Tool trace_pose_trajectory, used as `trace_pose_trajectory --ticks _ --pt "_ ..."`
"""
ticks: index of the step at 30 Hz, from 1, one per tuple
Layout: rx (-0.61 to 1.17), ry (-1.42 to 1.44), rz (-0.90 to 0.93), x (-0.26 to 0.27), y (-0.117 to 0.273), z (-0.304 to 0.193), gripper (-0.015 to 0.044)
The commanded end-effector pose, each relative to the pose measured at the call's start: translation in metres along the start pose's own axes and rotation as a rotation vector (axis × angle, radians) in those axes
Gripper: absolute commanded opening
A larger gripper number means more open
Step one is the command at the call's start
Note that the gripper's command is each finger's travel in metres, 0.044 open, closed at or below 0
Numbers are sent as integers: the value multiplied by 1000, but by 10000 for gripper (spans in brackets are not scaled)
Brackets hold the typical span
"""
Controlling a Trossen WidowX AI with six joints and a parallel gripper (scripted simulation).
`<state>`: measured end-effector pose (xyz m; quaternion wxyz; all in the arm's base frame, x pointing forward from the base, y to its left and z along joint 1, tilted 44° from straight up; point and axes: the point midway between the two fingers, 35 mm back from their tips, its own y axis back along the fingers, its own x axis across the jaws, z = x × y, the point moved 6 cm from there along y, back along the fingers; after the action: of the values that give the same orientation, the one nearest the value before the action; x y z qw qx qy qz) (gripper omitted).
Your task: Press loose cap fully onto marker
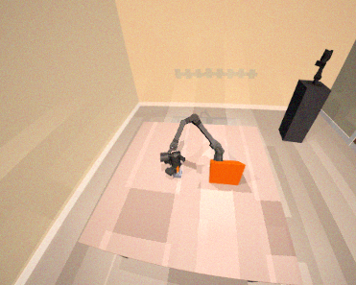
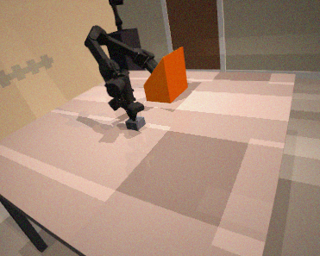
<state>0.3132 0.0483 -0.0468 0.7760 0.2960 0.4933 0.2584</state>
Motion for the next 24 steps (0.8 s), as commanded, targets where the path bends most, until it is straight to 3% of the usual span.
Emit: trace_pose_trajectory --ticks 1,3,20,24 --pt "10 -20 -2 -1 -11 2 0" --pt "10 -20 -2 -1 -11 2 0" --pt "0 0 0 0 0 0 440" --pt "0 0 3 1 12 1 440"
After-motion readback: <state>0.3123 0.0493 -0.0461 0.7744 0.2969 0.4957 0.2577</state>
